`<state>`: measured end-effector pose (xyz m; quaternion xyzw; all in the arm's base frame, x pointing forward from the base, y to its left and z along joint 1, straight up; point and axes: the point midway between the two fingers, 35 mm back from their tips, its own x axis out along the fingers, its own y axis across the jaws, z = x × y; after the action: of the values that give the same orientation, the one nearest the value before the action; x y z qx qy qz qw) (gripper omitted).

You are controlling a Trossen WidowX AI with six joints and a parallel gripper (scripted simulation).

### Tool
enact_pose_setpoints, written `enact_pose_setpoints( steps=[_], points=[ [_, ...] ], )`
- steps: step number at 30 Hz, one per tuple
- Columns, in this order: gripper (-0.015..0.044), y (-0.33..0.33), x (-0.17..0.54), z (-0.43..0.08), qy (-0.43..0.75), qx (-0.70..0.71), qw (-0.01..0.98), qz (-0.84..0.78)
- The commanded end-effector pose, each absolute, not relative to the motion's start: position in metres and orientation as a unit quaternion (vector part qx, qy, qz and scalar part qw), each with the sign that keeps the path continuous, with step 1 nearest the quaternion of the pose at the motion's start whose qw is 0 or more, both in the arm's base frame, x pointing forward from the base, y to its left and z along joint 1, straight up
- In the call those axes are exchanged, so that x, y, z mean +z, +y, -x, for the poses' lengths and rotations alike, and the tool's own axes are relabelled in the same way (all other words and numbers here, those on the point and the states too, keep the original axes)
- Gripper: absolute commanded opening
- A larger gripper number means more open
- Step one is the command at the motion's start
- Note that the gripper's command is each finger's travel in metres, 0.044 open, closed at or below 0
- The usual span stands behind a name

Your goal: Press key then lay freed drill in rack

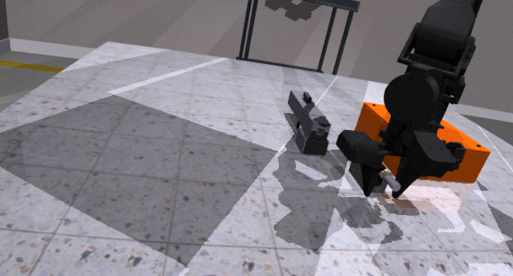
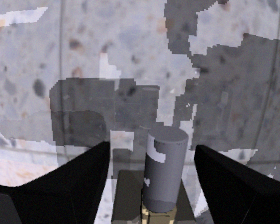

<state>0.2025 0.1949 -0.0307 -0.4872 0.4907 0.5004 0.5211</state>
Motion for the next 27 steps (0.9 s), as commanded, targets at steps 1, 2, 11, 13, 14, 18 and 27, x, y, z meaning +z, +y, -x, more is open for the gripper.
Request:
enact_pose_setpoints(
  steps=[1,2,11,13,14,18,27],
  points=[
    [0.0341,0.195,-0.031,-0.202,0.491,0.501,0.521,0.487],
    [0.0367,0.195,-0.031,-0.202,0.491,0.501,0.521,0.487],
    [0.044,0.192,0.0,-0.2,0.498,0.495,0.515,0.491],
    [0.044,0.192,0.009,-0.199,0.498,0.495,0.515,0.491],
    [0.044,0.192,0.013,-0.2,0.498,0.495,0.515,0.491],
    [0.044,0.193,0.032,-0.2,0.498,0.495,0.515,0.491],
    [0.044,0.218,0.059,-0.224,0.41,0.505,0.527,0.547]
  ],
)
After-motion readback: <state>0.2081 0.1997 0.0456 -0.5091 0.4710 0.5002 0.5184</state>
